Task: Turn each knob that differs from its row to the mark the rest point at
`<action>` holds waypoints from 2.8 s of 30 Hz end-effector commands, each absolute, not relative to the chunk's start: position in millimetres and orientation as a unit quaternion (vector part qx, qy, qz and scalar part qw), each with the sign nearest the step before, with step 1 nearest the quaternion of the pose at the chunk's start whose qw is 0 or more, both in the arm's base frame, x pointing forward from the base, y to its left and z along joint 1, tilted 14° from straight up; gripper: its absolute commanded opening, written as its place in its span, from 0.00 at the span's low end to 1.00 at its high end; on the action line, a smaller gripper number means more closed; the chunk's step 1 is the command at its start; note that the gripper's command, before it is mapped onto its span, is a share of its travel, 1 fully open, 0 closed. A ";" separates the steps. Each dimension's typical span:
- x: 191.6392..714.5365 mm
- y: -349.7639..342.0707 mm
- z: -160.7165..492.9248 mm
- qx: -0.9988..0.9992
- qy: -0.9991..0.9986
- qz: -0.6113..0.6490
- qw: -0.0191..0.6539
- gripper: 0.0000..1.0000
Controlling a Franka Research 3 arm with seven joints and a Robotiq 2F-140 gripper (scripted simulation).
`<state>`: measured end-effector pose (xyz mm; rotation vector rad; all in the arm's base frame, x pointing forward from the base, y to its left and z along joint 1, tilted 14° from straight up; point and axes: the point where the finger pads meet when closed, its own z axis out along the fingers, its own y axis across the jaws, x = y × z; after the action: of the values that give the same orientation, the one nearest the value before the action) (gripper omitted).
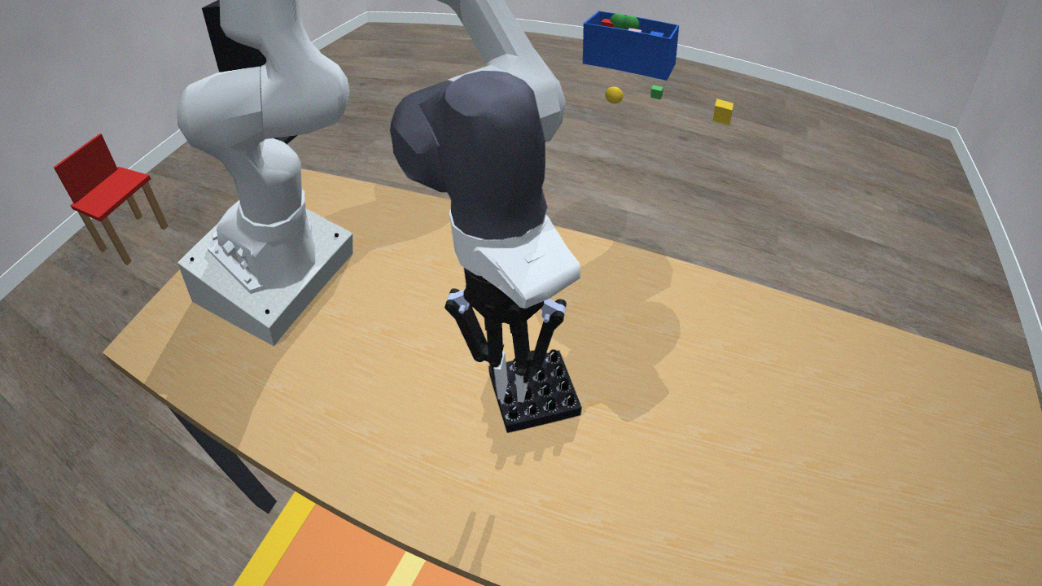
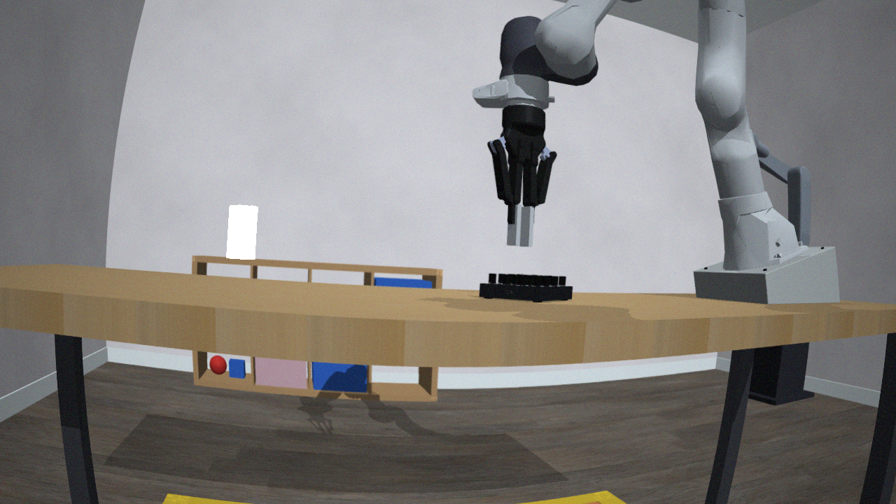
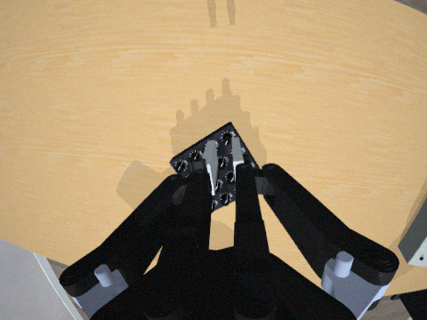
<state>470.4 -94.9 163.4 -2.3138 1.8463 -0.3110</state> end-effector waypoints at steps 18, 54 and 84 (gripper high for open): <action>469.5 -93.5 165.3 -0.629 0.767 -0.083 0.096 0.12; 468.0 -93.4 166.7 -0.388 0.913 -0.052 0.114 0.12; 467.8 -93.4 166.8 -0.342 0.931 -0.046 0.116 0.12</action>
<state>467.7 -94.3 166.3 -1.0259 2.7184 -0.1419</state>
